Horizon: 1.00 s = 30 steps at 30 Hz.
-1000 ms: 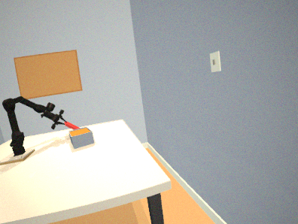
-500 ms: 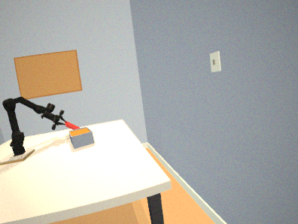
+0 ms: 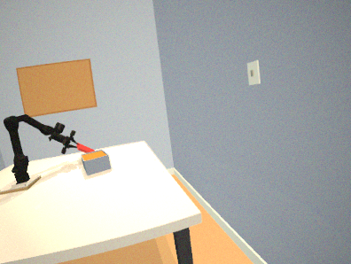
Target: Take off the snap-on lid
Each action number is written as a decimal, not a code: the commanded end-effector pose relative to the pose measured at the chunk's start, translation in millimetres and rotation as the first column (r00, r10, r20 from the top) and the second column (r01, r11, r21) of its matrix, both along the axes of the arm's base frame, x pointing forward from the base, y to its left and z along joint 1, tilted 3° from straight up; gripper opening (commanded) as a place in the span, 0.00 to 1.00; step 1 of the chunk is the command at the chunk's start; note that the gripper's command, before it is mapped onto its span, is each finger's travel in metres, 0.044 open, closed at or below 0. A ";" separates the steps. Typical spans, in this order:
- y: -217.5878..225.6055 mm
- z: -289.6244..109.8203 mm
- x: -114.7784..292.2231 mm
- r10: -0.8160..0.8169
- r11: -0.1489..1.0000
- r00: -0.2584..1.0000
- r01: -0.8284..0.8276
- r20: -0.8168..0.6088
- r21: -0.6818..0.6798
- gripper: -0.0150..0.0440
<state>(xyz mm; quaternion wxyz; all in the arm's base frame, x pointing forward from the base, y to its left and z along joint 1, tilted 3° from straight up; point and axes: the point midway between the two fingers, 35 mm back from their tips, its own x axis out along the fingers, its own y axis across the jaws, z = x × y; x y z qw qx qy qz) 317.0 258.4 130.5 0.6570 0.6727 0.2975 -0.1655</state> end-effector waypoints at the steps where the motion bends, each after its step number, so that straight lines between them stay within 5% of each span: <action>1: -2.8 -17.1 -3.0 0.001 1.000 1.000 -0.002 -0.029 -0.026 0.25; 30: -1.5 -40.4 -3.3 0.001 1.000 1.000 -0.002 -0.029 -0.027 0.25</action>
